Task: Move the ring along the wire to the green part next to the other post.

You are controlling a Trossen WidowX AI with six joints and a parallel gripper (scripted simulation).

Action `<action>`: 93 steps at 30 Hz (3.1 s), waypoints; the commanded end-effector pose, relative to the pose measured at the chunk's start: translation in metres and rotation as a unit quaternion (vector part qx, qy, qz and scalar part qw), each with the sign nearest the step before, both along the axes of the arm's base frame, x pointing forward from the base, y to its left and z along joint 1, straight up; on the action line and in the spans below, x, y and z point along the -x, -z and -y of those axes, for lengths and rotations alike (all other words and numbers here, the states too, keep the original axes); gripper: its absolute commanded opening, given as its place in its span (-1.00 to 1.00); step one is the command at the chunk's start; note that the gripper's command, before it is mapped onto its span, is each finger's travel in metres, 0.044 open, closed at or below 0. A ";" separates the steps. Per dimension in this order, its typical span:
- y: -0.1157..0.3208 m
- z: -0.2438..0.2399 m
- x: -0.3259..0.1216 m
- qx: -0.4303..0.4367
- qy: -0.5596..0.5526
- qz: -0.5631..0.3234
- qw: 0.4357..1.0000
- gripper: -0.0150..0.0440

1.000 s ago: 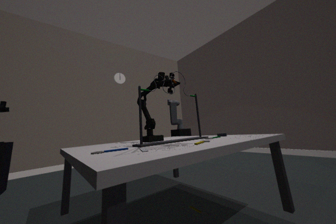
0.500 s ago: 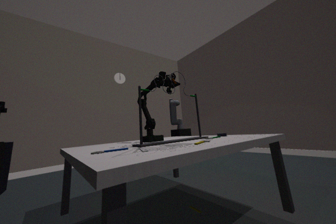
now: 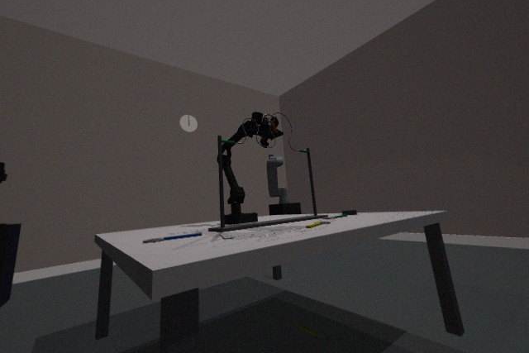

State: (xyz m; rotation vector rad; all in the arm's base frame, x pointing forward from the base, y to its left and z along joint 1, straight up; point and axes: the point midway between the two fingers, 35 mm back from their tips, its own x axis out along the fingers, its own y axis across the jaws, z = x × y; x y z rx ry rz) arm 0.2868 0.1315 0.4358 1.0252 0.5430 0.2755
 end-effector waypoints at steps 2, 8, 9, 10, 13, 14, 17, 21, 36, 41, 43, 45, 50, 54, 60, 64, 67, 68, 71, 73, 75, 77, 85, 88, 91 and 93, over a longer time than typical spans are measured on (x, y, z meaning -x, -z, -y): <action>0.004 0.000 -0.003 0.031 0.002 -0.001 1.000 -1.00; 0.006 0.002 -0.003 0.068 0.003 0.003 0.998 -1.00; 0.007 0.002 -0.003 0.074 0.003 0.004 0.997 -1.00; 0.007 0.002 -0.003 0.081 0.004 0.004 0.997 -1.00; 0.008 0.003 -0.003 0.099 0.004 0.006 0.995 -1.00; 0.008 0.003 -0.003 0.105 0.004 0.007 0.994 -1.00; 0.009 0.004 -0.003 0.124 0.005 0.008 0.992 -1.00; 0.010 0.005 -0.003 0.148 0.006 0.011 0.989 -1.00; 0.014 0.009 -0.004 0.239 0.009 0.020 0.971 -1.00; 0.016 0.011 -0.004 0.269 0.010 0.023 0.963 -1.00; 0.016 0.012 -0.004 0.281 0.010 0.024 0.959 -1.00; 0.016 0.012 -0.004 0.293 0.011 0.025 0.956 -1.00; 0.017 0.014 -0.004 0.322 0.012 0.028 0.946 -1.00; 0.018 0.016 -0.005 0.345 0.012 0.031 0.938 -1.00; 0.019 0.018 -0.005 0.380 0.013 0.034 0.924 -1.00; 0.019 0.020 -0.005 0.403 0.014 0.037 0.915 -1.00; 0.020 0.021 -0.005 0.420 0.015 0.039 0.907 -1.00; 0.020 0.021 -0.005 0.425 0.015 0.039 0.904 -1.00; 0.020 0.022 -0.005 0.442 0.015 0.041 0.896 -1.00; 0.020 0.023 -0.005 0.453 0.016 0.042 0.890 -1.00; 0.020 0.024 -0.006 0.464 0.016 0.043 0.885 -1.00; 0.021 0.025 -0.006 0.475 0.016 0.044 0.879 -1.00; 0.021 0.028 -0.006 0.518 0.018 0.049 0.854 -1.00; 0.021 0.029 -0.006 0.533 0.018 0.051 0.844 -1.00; 0.021 0.030 -0.006 0.549 0.019 0.052 0.834 -1.00; 0.021 0.031 -0.006 0.559 0.019 0.053 0.827 -1.00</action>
